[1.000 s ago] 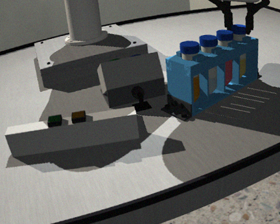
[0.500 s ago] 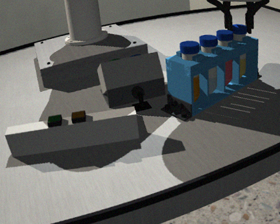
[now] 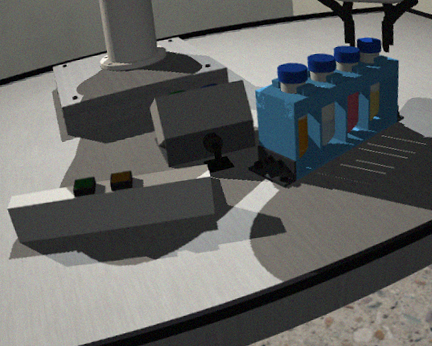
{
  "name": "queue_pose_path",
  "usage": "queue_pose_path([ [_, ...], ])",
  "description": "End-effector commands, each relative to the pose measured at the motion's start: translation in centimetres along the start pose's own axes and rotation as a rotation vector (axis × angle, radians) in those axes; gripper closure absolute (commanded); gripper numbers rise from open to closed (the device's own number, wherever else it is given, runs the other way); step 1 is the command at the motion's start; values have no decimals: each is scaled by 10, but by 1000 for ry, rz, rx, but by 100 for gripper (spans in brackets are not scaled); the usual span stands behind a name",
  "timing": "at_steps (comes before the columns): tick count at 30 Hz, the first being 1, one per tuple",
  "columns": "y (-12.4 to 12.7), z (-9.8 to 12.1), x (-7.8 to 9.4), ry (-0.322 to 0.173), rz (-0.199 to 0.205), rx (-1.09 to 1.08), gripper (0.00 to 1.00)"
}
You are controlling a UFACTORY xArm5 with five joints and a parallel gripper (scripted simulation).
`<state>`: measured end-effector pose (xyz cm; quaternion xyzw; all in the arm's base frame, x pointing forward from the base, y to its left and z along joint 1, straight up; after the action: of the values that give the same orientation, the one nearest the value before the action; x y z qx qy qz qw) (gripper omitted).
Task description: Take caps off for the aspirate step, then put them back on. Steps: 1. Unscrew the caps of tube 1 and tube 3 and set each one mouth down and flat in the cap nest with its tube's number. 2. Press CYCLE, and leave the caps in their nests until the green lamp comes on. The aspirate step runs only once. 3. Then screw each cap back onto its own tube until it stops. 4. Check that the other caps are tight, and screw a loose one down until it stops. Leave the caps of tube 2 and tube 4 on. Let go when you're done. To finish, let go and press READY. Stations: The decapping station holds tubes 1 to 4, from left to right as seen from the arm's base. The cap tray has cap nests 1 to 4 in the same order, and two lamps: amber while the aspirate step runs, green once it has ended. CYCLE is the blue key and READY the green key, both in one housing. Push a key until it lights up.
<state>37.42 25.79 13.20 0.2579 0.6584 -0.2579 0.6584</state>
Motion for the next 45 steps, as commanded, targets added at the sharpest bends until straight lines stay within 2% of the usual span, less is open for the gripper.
queue_pose_path([
  [1, 1, 0, -2, 0, 5, 241, 54],
  [17, 1, 0, -2, 1, 5, 913, 54],
  [19, 1, 0, -2, 1, 5, 913, 54],
  [21, 1, 0, -2, 2, 5, 1069, 54],
  [30, 1, 0, -2, 2, 5, 1423, 54],
  [39, 1, 0, -2, 3, 5, 1453, 54],
  [40, 1, 0, -2, 3, 5, 1453, 100],
  [45, 1, 0, -2, 3, 5, 1453, 100],
])
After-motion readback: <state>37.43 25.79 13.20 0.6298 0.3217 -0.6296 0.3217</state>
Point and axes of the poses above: the point where the finger pads meet when closed, its own x axis out along the fingers, its own y axis across the jaws, z = x × y, the point moved 5 cm from there along -x, back along the fingers, and after that the axes turned 10 degrees about x, right-handed, at the moved point
